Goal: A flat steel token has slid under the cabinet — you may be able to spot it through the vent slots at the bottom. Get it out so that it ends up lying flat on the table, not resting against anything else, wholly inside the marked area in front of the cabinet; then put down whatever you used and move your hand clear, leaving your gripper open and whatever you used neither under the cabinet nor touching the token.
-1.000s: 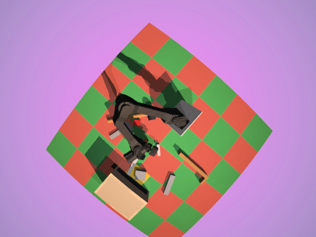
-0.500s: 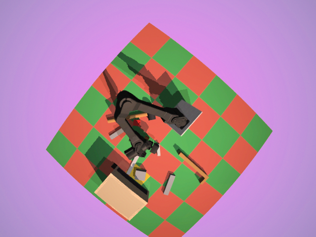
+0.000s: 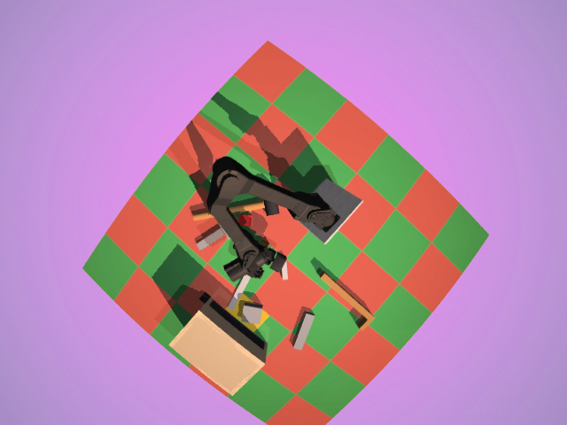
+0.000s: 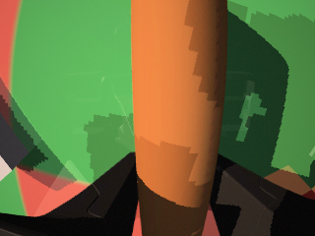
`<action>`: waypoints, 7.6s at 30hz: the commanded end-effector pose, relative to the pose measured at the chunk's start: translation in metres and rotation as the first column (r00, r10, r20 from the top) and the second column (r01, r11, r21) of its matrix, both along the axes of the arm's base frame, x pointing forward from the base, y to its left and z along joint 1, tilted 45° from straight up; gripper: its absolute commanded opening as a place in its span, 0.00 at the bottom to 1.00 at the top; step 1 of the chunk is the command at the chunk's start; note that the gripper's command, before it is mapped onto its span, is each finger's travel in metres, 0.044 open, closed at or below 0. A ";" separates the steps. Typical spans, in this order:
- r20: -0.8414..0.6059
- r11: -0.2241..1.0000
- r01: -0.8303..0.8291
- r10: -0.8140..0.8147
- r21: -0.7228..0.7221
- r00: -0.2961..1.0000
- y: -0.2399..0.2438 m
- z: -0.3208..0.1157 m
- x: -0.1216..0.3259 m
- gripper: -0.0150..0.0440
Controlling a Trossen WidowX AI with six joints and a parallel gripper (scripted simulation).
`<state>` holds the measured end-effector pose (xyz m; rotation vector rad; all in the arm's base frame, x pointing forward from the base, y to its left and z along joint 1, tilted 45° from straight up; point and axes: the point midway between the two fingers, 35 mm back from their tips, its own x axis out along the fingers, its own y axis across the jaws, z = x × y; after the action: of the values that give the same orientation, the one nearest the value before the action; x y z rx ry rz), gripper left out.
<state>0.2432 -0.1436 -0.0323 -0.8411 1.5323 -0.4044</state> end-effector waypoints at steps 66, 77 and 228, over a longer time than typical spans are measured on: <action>-0.088 0.997 -0.081 0.080 0.000 0.993 -0.026 0.027 0.002 0.71; -0.083 0.997 -0.077 0.077 -0.006 0.994 -0.027 0.028 0.003 0.52; -0.065 0.998 -0.067 0.067 0.002 0.996 0.020 -0.009 0.146 0.25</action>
<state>0.3814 -0.1249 -0.0404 -0.9213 1.5736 -0.3257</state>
